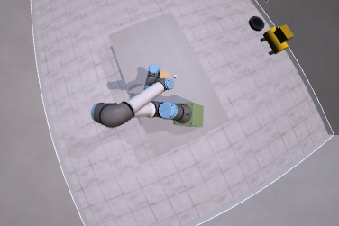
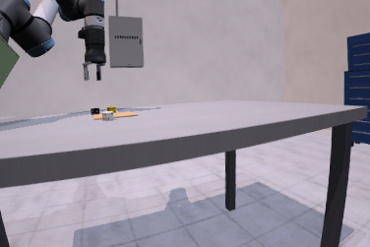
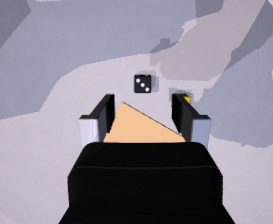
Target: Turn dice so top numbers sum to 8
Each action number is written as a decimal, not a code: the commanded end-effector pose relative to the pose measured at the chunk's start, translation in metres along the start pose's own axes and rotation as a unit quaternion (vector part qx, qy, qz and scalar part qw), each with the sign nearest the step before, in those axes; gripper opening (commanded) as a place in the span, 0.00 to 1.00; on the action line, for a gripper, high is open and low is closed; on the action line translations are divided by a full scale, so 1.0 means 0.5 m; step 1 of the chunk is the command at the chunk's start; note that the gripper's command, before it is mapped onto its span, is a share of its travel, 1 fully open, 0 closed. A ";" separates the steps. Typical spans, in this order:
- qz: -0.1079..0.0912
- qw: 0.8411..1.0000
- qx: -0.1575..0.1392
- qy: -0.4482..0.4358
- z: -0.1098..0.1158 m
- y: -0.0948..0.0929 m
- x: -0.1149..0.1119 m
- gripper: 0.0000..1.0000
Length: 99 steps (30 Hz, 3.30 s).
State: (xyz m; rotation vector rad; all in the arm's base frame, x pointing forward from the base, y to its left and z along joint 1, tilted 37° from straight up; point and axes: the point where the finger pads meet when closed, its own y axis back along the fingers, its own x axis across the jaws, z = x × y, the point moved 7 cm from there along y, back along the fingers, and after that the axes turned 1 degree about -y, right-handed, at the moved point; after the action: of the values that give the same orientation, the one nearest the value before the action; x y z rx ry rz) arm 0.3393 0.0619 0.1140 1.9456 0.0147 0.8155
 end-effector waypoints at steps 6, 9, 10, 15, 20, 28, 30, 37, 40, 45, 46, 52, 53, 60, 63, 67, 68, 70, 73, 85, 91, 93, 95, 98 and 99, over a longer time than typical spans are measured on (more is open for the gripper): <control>0.000 1.000 0.000 0.000 0.003 -0.017 0.001 1.00; -0.001 1.000 -0.001 0.000 0.004 -0.049 0.002 1.00; -0.001 1.000 -0.001 0.000 0.003 -0.060 0.002 1.00; 0.000 1.000 0.000 0.000 -0.001 -0.097 0.001 1.00; 0.000 1.000 0.000 0.000 -0.001 -0.098 0.001 0.79; 0.000 1.000 0.000 0.000 -0.001 -0.098 0.001 0.79; 0.000 1.000 0.000 0.000 -0.001 -0.098 0.001 0.79; 0.000 1.000 0.000 0.000 -0.001 -0.098 0.001 0.79; 0.000 1.000 0.000 0.000 -0.001 -0.098 0.001 0.79; 0.000 1.000 0.000 0.000 -0.001 -0.098 0.001 0.79; 0.000 1.000 0.000 0.000 -0.001 -0.098 0.001 0.79; 0.000 1.000 0.000 0.000 -0.001 -0.098 0.001 0.79; 0.000 1.000 0.000 0.000 -0.001 -0.098 0.001 0.79; 0.000 1.000 0.000 0.000 -0.001 -0.100 0.001 0.79; 0.000 1.000 0.000 0.000 -0.001 -0.102 0.001 0.79; 0.000 1.000 0.000 0.000 -0.001 -0.108 0.001 0.79; 0.000 1.000 0.000 0.000 -0.001 -0.109 0.001 0.79; 0.000 1.000 0.000 0.000 -0.001 -0.109 0.001 0.79; 0.000 1.000 0.000 0.000 -0.001 -0.116 0.001 0.79; 0.000 1.000 0.000 0.000 -0.001 -0.151 0.001 0.79; 0.000 1.000 0.000 0.000 -0.001 -0.164 0.001 0.79; 0.000 1.000 0.000 0.000 -0.001 -0.170 0.001 0.79; 0.000 1.000 0.000 0.000 -0.001 -0.176 0.001 0.79; 0.000 1.000 0.000 0.000 -0.001 -0.184 0.001 0.79; 0.000 1.000 0.000 0.000 -0.001 -0.186 0.001 0.79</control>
State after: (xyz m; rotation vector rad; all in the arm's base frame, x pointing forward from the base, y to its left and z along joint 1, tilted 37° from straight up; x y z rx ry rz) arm 0.3672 0.1075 0.0446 1.9461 0.0169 0.8146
